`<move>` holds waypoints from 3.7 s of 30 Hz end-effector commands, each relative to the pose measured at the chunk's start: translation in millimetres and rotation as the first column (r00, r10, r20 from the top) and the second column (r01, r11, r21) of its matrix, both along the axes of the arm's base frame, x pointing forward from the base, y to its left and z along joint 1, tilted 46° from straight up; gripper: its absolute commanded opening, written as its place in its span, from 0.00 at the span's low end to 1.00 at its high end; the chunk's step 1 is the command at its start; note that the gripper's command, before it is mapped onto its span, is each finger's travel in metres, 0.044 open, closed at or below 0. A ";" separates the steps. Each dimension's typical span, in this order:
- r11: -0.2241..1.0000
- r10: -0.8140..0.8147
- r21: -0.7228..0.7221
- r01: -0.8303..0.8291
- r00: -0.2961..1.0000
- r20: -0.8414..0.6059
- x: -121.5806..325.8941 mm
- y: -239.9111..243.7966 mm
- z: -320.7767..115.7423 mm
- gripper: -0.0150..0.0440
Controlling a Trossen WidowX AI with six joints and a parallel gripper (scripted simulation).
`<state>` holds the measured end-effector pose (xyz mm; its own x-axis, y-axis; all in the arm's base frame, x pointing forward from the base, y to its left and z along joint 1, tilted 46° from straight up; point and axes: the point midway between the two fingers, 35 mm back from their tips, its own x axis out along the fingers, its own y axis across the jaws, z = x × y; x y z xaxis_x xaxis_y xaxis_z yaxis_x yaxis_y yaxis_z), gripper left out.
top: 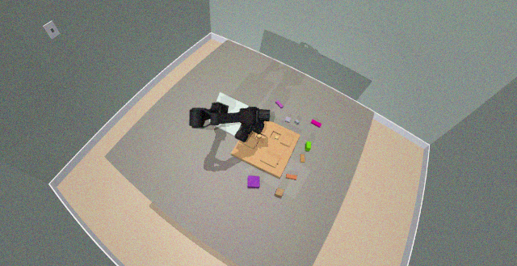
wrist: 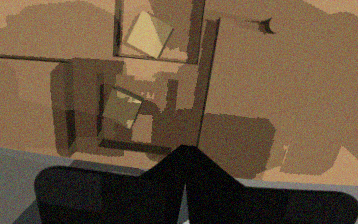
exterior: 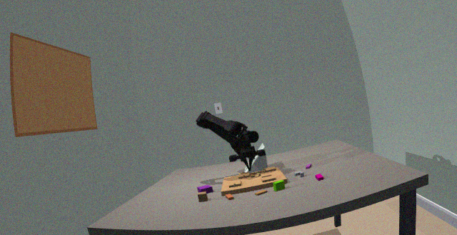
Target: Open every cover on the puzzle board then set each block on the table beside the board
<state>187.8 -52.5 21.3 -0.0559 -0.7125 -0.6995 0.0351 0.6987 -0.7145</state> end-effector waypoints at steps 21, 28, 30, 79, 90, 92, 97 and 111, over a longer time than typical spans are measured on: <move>1.000 -0.004 0.003 0.004 1.000 0.003 1.0 22.2 21.8 0.25; 1.000 -0.001 0.011 0.001 1.000 0.002 18.1 18.2 27.6 0.25; 1.000 -0.001 0.016 0.001 1.000 0.004 27.8 16.1 32.0 0.25; 1.000 -0.005 -0.005 0.005 1.000 0.012 144.9 -59.9 113.5 0.25; 1.000 -0.005 -0.005 0.005 1.000 0.012 144.9 -61.6 111.8 0.25; 1.000 -0.005 -0.005 0.005 1.000 0.012 145.0 -63.0 110.4 0.25; 1.000 -0.005 -0.004 0.005 1.000 0.012 145.1 -66.6 107.0 0.25; 1.000 -0.005 -0.004 0.005 1.000 0.013 144.9 -76.5 97.4 0.25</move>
